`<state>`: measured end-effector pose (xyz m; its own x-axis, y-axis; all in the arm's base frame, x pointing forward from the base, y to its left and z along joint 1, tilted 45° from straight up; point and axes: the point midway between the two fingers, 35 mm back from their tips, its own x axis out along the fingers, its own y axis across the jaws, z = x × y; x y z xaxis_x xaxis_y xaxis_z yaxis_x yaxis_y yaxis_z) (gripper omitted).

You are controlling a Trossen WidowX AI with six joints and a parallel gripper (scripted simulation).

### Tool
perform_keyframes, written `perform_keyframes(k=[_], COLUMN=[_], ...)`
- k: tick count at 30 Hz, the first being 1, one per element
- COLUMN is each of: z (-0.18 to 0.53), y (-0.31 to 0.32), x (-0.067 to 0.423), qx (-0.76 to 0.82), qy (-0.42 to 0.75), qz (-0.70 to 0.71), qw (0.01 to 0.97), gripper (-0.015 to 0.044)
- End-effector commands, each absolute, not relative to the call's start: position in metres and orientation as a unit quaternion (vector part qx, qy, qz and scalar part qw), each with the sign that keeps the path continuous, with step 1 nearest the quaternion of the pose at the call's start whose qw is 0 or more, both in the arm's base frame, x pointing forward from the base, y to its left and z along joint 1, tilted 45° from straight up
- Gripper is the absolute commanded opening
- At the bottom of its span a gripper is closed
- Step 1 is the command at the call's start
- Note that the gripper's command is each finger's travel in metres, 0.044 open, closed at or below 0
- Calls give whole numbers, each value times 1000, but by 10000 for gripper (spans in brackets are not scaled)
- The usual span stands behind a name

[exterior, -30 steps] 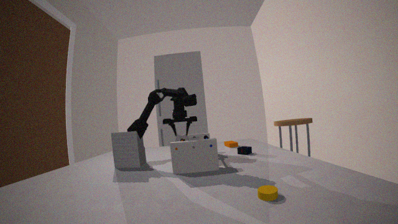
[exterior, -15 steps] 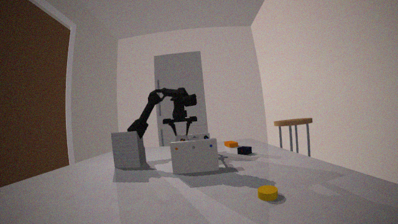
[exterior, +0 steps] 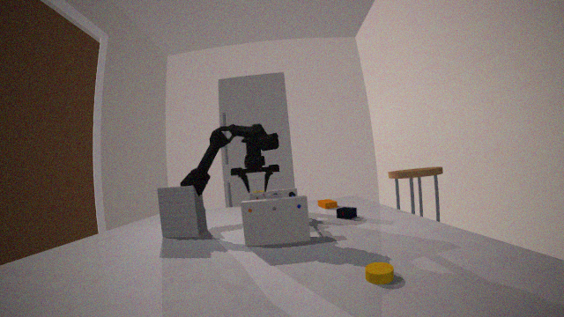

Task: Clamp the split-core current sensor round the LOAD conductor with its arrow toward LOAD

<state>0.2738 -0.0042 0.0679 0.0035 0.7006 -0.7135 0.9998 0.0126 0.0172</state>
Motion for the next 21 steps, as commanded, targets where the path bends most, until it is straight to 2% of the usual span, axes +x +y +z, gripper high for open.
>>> perform_keyframes(k=[1, 3, 11, 15, 21], z=[68, 68, 66, 39, 36], y=[-4, -4, -2, 28, 31], x=[274, 274, 274, 273, 273], qx=[650, 650, 650, 647, 647], qy=[654, 654, 654, 659, 659], qz=[-266, -266, -266, -267, -267], qw=[281, 281, 281, 275, 275], gripper=[394, 440, 440, 440, 440])
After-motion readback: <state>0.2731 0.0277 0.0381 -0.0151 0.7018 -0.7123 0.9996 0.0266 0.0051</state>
